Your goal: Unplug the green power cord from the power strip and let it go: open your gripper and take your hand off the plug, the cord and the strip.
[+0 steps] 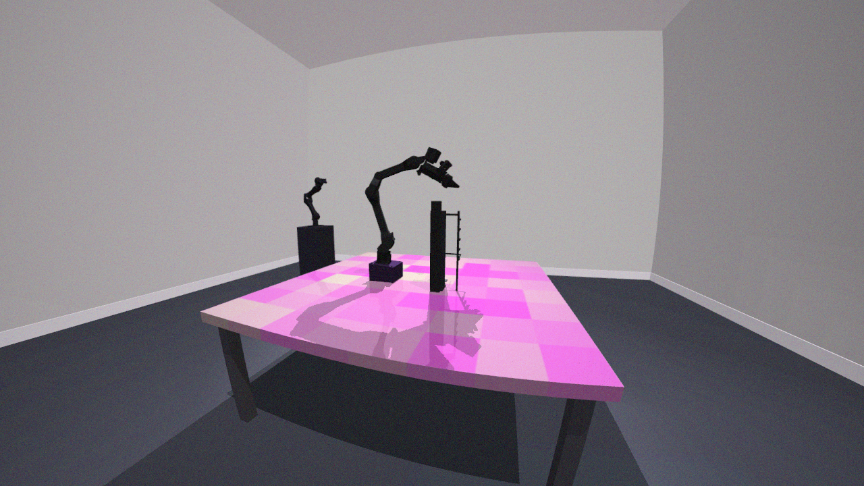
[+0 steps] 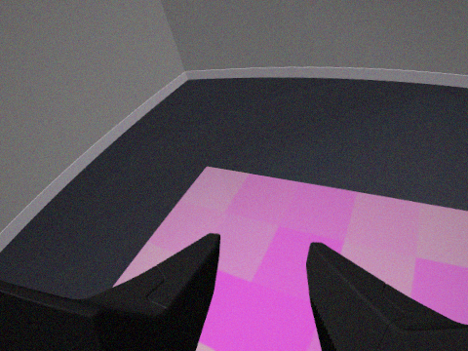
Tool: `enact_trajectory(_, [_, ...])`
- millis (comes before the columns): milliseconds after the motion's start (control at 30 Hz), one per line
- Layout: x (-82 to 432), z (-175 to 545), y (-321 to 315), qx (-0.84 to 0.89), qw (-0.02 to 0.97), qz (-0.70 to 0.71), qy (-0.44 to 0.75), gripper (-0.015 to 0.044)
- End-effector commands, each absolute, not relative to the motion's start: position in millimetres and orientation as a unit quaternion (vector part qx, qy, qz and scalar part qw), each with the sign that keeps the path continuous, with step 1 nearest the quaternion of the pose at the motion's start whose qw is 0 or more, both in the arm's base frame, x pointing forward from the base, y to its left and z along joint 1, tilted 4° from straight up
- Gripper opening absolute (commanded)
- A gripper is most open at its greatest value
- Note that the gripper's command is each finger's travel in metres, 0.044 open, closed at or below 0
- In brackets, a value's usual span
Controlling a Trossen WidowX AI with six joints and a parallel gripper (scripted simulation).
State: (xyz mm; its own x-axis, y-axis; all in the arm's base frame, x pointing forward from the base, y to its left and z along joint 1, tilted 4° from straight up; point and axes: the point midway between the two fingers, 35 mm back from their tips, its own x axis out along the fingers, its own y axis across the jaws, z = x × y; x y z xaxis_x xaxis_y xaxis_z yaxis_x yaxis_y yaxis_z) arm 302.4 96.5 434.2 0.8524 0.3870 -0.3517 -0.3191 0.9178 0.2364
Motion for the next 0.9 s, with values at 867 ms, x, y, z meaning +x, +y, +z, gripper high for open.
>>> enact_trajectory(867, [297, 186, 20, -0.5, 0.549, 0.445, 0.5, 0.016])
